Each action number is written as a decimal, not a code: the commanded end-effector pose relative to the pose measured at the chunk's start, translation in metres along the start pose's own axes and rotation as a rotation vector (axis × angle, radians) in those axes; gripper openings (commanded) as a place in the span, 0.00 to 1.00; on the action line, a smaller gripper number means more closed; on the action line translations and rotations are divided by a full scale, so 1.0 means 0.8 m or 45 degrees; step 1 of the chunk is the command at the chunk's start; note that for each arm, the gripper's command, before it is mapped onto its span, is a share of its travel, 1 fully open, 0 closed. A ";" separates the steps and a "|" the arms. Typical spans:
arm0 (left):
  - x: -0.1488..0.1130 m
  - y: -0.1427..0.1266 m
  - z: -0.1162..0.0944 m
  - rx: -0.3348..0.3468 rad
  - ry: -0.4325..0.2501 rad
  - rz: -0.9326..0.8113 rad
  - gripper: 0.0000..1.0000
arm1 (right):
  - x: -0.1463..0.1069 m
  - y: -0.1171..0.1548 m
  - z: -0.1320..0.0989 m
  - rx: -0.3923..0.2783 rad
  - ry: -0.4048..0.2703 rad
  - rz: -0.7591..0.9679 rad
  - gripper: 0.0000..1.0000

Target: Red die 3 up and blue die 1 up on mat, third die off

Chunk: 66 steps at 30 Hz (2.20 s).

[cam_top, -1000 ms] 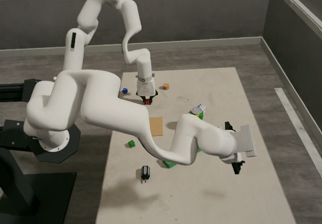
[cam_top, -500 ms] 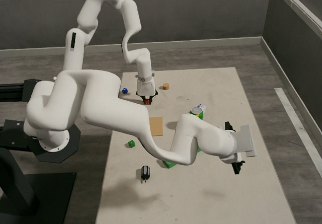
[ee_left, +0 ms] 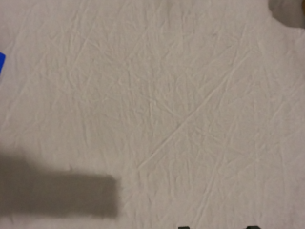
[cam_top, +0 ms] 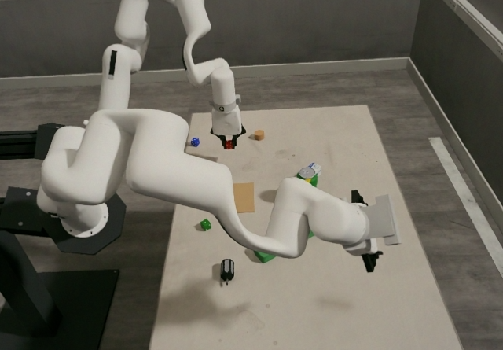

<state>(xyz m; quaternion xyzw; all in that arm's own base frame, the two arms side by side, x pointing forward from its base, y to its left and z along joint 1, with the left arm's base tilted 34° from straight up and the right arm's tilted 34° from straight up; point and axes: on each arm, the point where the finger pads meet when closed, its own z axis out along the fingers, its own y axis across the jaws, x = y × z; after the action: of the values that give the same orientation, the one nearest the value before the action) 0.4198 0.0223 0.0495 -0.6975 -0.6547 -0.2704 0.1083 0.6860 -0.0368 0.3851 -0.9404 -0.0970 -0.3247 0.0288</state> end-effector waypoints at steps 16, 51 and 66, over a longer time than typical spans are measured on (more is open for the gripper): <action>-0.016 0.013 -0.041 0.004 0.000 0.035 0.22 | 0.003 -0.001 -0.003 -0.001 0.007 -0.002 1.00; -0.260 0.077 -0.045 0.004 0.001 0.423 0.22 | 0.003 -0.001 -0.003 -0.001 0.007 -0.002 1.00; -0.260 0.077 -0.022 0.004 0.001 0.423 0.22 | 0.003 -0.001 -0.003 -0.001 0.007 -0.002 1.00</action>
<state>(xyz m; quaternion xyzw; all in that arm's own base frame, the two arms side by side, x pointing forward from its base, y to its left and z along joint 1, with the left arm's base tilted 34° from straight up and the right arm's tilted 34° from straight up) 0.4734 -0.1755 -0.0242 -0.7958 -0.5306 -0.2475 0.1544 0.6860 -0.0368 0.3851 -0.9404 -0.0970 -0.3247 0.0288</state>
